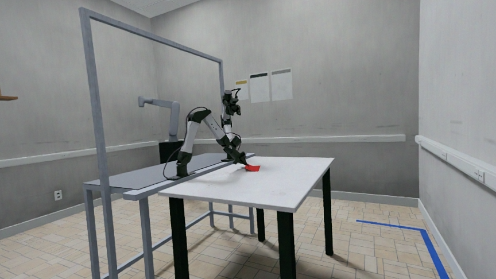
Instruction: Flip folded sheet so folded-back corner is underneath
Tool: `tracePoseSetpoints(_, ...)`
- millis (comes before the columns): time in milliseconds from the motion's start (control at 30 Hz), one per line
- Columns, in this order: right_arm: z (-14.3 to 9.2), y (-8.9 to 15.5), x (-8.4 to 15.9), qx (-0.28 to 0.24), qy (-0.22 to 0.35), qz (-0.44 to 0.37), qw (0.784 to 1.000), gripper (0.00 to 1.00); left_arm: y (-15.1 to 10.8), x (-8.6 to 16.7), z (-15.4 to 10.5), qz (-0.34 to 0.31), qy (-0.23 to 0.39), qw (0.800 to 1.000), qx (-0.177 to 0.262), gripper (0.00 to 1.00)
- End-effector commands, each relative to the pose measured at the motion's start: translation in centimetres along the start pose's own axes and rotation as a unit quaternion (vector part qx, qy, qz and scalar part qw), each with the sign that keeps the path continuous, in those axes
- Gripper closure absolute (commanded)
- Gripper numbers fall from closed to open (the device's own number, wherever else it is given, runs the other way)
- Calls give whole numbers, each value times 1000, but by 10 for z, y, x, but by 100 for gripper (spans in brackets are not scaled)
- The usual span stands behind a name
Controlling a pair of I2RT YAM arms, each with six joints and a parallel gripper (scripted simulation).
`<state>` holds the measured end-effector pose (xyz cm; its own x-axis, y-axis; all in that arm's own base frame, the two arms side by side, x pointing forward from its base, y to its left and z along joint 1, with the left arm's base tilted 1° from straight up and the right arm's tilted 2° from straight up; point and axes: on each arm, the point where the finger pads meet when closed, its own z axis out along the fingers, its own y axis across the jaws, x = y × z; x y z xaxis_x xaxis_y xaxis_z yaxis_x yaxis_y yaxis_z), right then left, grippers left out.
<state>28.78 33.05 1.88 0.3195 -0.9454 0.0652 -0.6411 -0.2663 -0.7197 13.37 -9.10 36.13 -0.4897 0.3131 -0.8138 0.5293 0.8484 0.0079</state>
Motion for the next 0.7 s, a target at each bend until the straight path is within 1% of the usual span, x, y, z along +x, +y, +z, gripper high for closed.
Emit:
tracePoseSetpoints(0, -1, -1, 2, 12, 2, 9, 1000, 99, -1, 0, 1, 1, 4, 1000, -1, 35)
tracePoseSetpoints(333, 0, 2, 3, 9, 4, 6, 1000, 99, -1, 0, 1, 1, 4, 1000, -1, 35)
tracePoseSetpoints(367, -1, -1, 3, 11, 4, 6, 1000, 87, -1, 0, 1, 1, 4, 1000, -1, 35)
tracePoseSetpoints(433, -1, -1, 3, 11, 4, 6, 1000, 87, -1, 0, 1, 1, 4, 1000, -1, 35)
tracePoseSetpoints(500, -1, -1, 3, 11, 4, 6, 1000, 65, -1, 0, 1, 1, 4, 1000, -1, 35)
tracePoseSetpoints(533, -1, -1, 3, 11, 4, 6, 1000, 64, -1, 0, 1, 1, 4, 1000, -1, 35)
tracePoseSetpoints(567, -7, -5, 4, 14, 1, 10, 1000, 64, -1, 0, 1, 1, 4, 1000, -1, 35)
tracePoseSetpoints(667, -23, -2, 7, 9, 5, 6, 1000, 64, 0, 3, 1, 4, 11, 1000, -2, 35)
